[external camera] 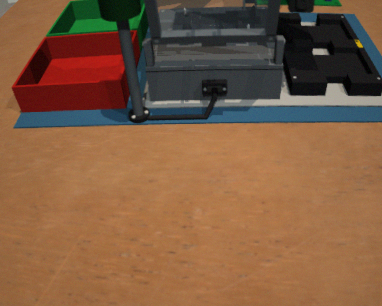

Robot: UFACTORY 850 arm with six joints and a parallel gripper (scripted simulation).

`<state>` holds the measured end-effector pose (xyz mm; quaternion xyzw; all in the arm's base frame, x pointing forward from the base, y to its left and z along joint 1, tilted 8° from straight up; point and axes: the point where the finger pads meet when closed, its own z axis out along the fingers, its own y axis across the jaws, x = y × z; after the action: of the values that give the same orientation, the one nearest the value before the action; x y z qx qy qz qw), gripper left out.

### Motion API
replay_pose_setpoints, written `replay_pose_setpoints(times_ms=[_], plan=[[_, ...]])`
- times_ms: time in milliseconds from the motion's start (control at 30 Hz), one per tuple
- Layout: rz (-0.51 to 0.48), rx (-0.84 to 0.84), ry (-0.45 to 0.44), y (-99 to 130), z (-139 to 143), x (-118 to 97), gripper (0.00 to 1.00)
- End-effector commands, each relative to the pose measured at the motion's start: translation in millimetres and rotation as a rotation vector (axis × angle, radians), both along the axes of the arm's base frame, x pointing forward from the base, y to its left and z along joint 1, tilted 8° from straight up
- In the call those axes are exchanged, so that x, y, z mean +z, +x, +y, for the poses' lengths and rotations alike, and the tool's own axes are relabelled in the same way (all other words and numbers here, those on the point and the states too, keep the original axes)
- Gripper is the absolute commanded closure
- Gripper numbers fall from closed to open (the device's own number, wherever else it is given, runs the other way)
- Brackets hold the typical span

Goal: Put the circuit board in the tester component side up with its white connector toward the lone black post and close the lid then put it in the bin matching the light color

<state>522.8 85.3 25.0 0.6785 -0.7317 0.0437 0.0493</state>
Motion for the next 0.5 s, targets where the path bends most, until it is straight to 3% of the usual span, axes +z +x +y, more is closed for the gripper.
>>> replay_pose_setpoints(times_ms=[0,467], plan=[[-0.003,0.000,0.001,-5,-18,5,0.21],[-0.003,0.000,0.001,-19,-59,13,0.21]])
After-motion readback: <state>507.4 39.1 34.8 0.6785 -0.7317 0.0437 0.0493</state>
